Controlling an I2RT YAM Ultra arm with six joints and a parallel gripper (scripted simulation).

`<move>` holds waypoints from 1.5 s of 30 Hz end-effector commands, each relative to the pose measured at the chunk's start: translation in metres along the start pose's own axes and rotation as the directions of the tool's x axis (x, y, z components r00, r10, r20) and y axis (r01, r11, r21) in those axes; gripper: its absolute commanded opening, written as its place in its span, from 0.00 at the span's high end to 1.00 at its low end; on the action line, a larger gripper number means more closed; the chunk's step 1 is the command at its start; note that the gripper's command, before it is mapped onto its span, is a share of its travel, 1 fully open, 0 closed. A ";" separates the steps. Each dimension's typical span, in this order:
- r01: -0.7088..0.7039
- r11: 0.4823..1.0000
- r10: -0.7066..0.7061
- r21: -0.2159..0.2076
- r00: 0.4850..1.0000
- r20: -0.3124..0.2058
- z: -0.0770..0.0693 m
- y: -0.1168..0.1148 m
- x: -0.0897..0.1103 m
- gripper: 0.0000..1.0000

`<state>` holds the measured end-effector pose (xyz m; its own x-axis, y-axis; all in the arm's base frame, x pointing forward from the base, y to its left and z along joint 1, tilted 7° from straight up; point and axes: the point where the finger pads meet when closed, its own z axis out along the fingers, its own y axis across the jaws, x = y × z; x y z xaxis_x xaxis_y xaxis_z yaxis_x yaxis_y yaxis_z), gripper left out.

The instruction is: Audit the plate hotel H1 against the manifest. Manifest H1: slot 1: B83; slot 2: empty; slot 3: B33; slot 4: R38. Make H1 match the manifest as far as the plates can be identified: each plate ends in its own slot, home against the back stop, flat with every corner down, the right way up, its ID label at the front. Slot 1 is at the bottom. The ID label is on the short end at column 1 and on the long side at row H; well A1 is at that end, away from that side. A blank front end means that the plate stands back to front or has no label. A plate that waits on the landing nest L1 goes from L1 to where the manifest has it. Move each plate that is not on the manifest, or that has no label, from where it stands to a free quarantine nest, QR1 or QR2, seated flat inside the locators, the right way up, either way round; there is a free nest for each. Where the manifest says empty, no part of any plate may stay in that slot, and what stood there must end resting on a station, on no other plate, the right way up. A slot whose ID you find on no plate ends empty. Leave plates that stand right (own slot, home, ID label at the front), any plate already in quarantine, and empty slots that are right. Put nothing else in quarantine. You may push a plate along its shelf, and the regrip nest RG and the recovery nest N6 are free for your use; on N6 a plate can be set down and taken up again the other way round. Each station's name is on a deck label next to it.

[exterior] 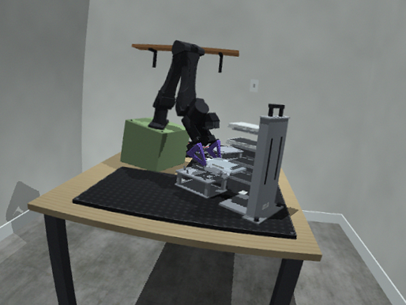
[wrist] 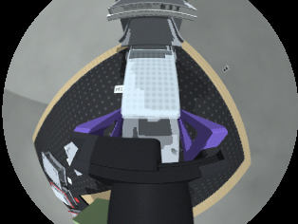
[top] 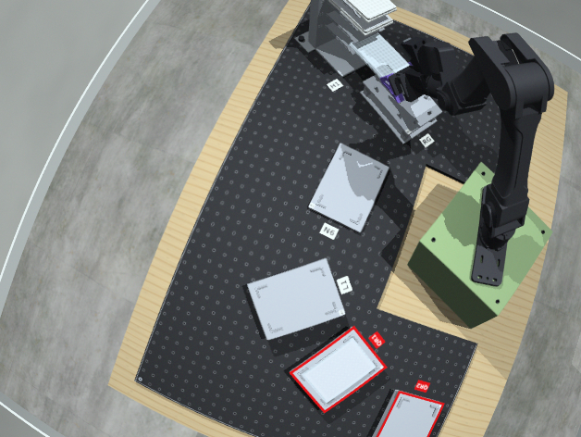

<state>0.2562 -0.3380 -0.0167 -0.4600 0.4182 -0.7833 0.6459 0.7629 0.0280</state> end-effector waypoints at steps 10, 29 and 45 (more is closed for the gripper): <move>0.009 1.000 -0.009 -0.001 1.000 0.029 0.009 0.000 -0.019 0.14; 0.006 1.000 -0.006 0.001 1.000 0.024 0.020 0.000 -0.022 0.14; 0.008 1.000 -0.008 0.003 0.999 0.033 0.026 -0.001 -0.031 0.14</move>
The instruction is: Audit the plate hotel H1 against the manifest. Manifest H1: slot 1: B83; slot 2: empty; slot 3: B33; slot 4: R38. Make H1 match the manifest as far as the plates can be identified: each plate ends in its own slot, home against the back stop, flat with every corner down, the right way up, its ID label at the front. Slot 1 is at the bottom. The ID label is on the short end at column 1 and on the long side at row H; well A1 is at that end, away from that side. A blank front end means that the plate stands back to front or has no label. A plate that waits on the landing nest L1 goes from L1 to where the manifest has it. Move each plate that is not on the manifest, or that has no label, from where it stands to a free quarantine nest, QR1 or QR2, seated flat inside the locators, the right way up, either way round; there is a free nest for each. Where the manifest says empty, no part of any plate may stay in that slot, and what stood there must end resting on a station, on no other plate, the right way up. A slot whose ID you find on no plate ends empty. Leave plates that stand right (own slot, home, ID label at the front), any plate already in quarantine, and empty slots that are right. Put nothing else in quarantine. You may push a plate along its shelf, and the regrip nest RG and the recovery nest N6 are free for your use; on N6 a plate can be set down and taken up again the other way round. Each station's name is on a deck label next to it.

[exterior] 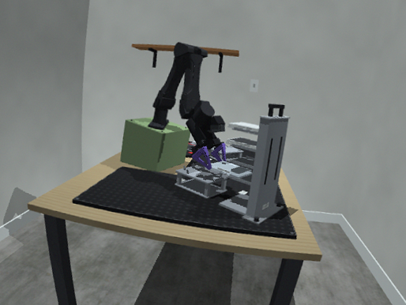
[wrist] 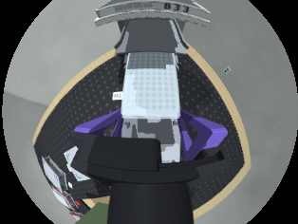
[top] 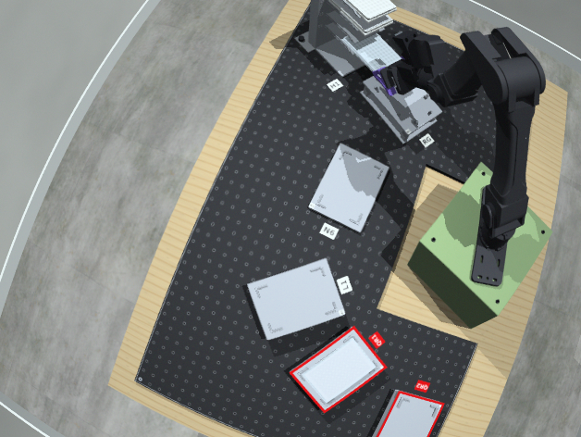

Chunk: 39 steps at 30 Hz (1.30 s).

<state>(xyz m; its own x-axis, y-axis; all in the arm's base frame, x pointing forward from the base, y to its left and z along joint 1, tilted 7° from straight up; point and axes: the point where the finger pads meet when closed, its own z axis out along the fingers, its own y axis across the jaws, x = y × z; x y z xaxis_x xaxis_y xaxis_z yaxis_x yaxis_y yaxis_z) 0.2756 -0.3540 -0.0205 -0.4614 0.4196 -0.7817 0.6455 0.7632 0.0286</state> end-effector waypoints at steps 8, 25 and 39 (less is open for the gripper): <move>0.009 1.000 -0.009 -0.001 0.999 0.031 0.009 0.001 -0.019 0.14; 0.006 1.000 -0.006 0.005 1.000 0.028 0.005 -0.002 -0.016 0.14; 0.009 1.000 -0.009 0.000 0.999 0.032 0.016 0.000 -0.020 0.14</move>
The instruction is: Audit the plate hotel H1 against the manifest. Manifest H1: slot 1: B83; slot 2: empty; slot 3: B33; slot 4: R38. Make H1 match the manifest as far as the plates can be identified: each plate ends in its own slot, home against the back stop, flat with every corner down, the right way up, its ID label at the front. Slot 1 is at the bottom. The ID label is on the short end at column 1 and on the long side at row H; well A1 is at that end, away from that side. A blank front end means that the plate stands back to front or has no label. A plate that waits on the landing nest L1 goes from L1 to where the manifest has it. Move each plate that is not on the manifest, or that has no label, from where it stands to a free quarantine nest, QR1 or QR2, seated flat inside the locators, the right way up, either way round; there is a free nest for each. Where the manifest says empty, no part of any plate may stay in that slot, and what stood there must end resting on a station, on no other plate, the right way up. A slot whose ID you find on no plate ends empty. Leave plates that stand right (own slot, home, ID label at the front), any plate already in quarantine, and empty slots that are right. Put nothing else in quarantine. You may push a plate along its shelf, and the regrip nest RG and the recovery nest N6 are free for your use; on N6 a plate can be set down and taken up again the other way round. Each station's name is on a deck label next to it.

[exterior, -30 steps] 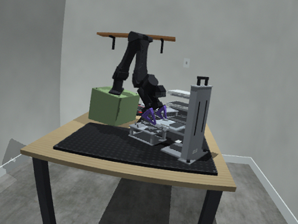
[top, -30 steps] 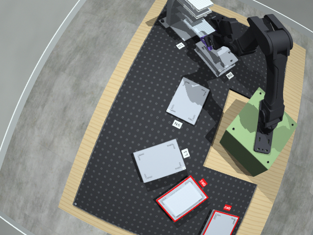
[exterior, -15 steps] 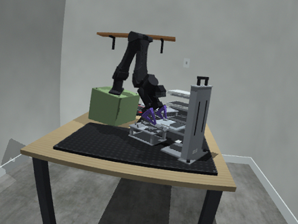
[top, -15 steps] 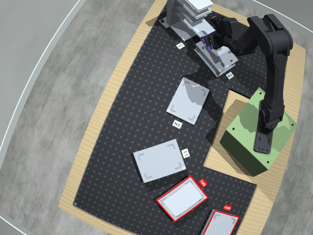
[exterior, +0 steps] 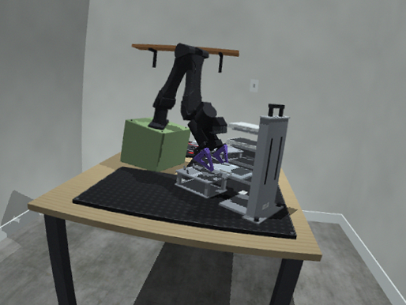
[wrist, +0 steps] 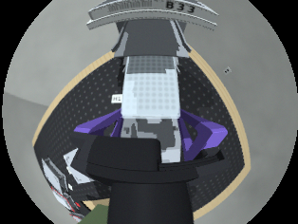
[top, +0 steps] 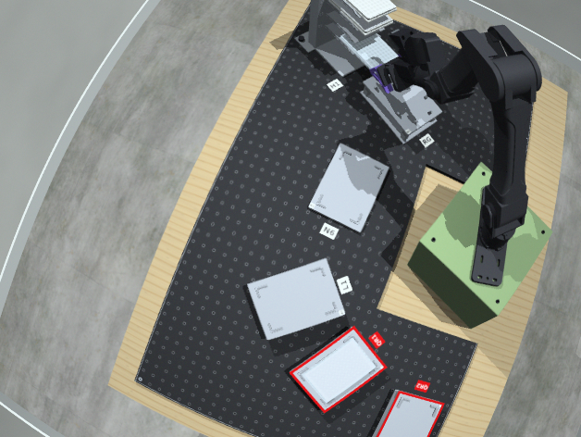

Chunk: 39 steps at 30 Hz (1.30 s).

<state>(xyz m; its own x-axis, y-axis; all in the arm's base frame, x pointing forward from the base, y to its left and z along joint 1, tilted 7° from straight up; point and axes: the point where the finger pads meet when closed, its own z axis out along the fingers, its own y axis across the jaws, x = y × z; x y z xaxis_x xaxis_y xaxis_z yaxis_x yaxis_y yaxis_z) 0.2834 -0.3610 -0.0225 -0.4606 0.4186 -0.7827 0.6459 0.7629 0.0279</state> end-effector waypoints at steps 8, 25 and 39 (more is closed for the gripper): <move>0.007 1.000 -0.007 0.000 1.000 0.027 0.010 0.001 -0.015 0.14; 0.005 1.000 -0.005 0.000 1.000 0.017 0.020 0.001 -0.016 0.14; 0.006 1.000 -0.006 0.004 1.000 0.028 0.020 -0.002 -0.019 0.14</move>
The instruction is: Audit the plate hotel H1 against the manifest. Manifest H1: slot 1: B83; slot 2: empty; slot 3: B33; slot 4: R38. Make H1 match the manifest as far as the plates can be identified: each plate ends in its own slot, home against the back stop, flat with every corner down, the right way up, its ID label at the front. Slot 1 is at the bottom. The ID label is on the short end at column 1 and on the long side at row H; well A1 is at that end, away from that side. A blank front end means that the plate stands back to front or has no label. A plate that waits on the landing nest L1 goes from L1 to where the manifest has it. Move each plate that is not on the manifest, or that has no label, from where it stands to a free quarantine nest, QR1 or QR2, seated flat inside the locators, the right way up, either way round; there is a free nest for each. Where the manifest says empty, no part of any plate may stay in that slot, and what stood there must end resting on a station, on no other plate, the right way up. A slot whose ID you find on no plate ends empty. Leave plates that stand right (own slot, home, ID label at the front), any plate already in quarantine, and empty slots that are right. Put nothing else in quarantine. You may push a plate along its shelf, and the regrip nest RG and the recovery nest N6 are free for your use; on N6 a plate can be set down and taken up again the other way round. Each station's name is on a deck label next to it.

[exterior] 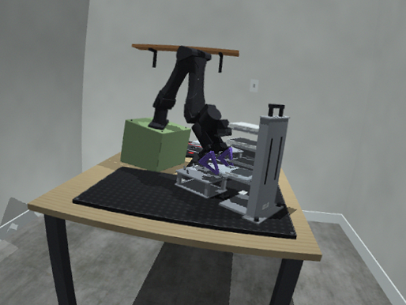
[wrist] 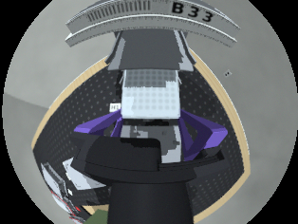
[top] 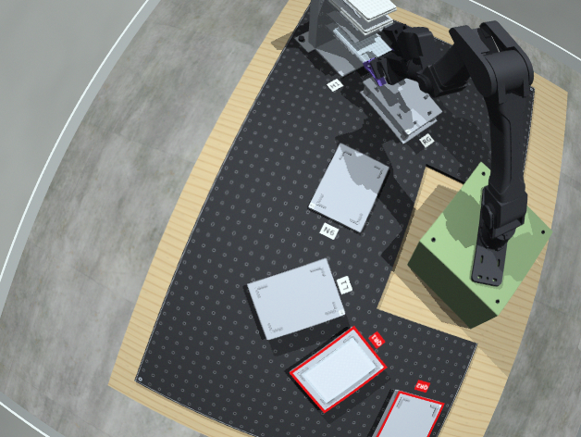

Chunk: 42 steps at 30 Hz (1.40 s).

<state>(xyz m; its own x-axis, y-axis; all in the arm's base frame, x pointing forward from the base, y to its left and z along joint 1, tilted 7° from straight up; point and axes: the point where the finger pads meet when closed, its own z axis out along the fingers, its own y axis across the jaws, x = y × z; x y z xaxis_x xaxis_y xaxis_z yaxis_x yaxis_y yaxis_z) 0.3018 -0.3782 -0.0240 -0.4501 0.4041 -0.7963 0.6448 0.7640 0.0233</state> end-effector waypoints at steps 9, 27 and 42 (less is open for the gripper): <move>0.001 1.000 -0.001 0.003 1.000 0.006 0.000 0.000 -0.004 0.14; 0.001 1.000 -0.001 0.003 1.000 0.006 0.000 0.000 -0.004 0.14; 0.001 1.000 -0.001 0.003 1.000 0.006 0.001 0.000 -0.003 0.00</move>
<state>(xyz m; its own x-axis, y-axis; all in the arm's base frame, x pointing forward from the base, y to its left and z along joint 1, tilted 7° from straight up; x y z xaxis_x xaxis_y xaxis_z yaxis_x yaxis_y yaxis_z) 0.3015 -0.3780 -0.0248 -0.4511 0.4058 -0.7949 0.6454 0.7635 0.0235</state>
